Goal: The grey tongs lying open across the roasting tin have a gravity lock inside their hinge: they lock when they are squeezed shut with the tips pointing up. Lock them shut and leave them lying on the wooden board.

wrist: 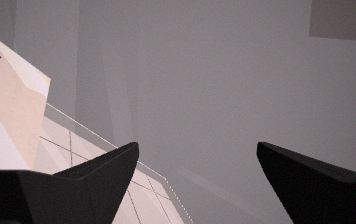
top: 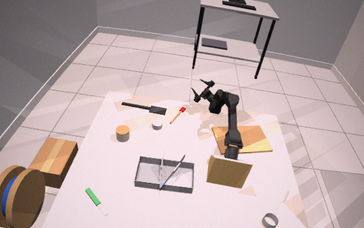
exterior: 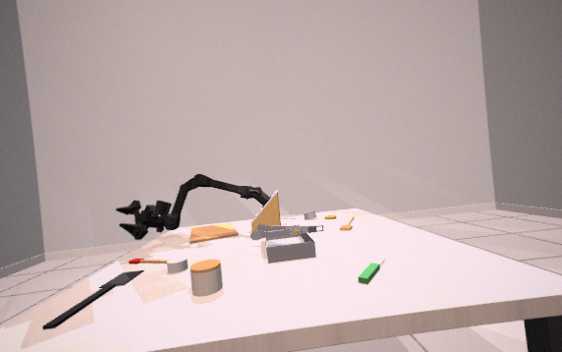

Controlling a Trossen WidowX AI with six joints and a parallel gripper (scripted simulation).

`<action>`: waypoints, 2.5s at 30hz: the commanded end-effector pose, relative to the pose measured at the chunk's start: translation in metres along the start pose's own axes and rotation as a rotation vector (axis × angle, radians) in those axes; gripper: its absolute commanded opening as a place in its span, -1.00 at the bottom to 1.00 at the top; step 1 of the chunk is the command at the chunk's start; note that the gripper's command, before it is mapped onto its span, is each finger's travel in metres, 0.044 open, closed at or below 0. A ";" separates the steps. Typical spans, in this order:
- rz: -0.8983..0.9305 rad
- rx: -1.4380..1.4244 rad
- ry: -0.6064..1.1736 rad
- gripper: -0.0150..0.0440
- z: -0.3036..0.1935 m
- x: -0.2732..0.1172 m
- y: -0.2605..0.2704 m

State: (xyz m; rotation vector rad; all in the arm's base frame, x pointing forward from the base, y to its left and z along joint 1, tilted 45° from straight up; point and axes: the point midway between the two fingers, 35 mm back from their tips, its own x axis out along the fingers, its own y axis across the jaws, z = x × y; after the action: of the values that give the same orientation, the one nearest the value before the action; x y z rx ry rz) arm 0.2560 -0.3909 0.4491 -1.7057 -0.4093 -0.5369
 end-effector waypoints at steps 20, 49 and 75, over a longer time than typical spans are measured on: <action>0.015 0.301 0.030 1.00 0.026 0.047 0.053; 0.568 0.961 0.315 1.00 0.223 0.123 0.307; 1.739 0.427 0.543 1.00 0.531 -0.117 0.435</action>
State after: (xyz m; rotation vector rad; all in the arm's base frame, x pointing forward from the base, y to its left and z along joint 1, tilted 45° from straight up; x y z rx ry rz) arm 0.4974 0.0220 -0.0269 -0.7813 1.0651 0.3301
